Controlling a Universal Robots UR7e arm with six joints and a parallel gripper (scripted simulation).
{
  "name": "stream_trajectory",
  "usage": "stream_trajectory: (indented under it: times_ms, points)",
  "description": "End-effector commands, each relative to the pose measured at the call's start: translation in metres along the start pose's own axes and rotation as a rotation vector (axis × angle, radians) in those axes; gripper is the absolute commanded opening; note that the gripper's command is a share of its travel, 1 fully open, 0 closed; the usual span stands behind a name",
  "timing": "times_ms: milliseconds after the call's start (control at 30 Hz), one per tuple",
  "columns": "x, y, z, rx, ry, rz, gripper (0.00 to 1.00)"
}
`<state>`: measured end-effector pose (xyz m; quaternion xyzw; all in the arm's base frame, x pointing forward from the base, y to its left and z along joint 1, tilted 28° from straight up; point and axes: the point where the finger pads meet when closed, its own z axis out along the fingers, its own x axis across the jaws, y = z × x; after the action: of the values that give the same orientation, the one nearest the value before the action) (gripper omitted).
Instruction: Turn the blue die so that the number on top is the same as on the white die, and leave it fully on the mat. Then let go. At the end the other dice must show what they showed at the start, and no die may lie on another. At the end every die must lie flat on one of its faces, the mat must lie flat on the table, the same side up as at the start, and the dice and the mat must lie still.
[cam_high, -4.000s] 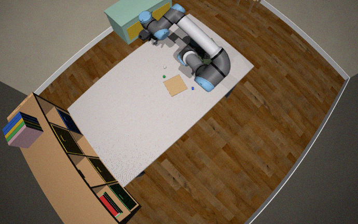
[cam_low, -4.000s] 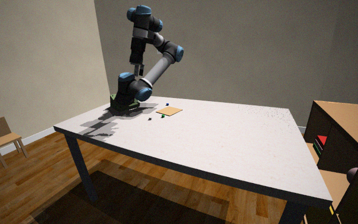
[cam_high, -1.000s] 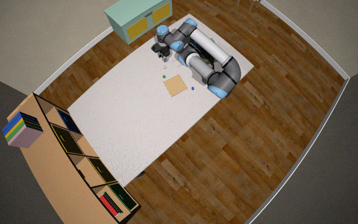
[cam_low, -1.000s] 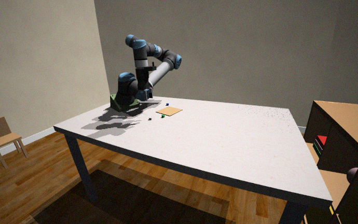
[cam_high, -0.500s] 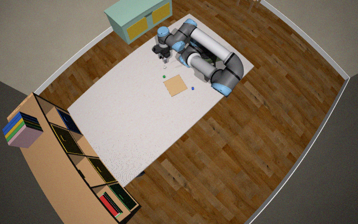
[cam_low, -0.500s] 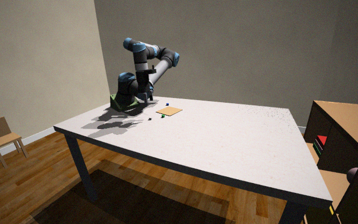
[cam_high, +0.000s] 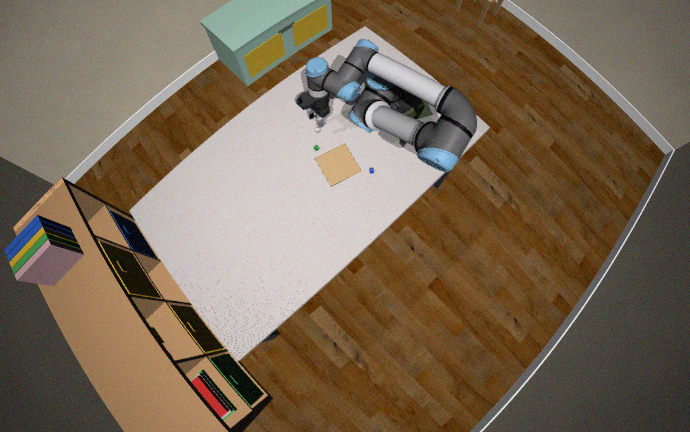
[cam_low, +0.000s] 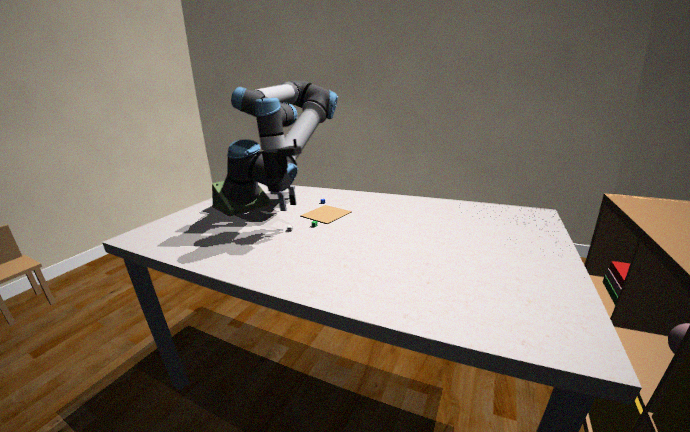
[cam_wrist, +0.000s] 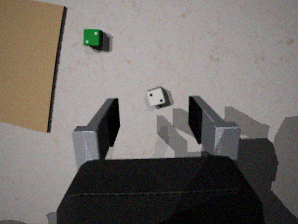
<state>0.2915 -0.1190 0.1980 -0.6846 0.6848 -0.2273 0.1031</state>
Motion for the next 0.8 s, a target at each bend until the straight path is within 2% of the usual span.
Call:
stream_trajectory:
  times_ms: [0, 400, 767]
  points:
    - [0.005, -0.001, 0.016, -0.027, 0.014, 0.005, 1.0]
    - [0.005, 0.0, 0.046, -0.027, 0.014, 0.005, 1.0]
    - [0.005, 0.0, 0.054, -0.027, 0.014, 0.005, 1.0]
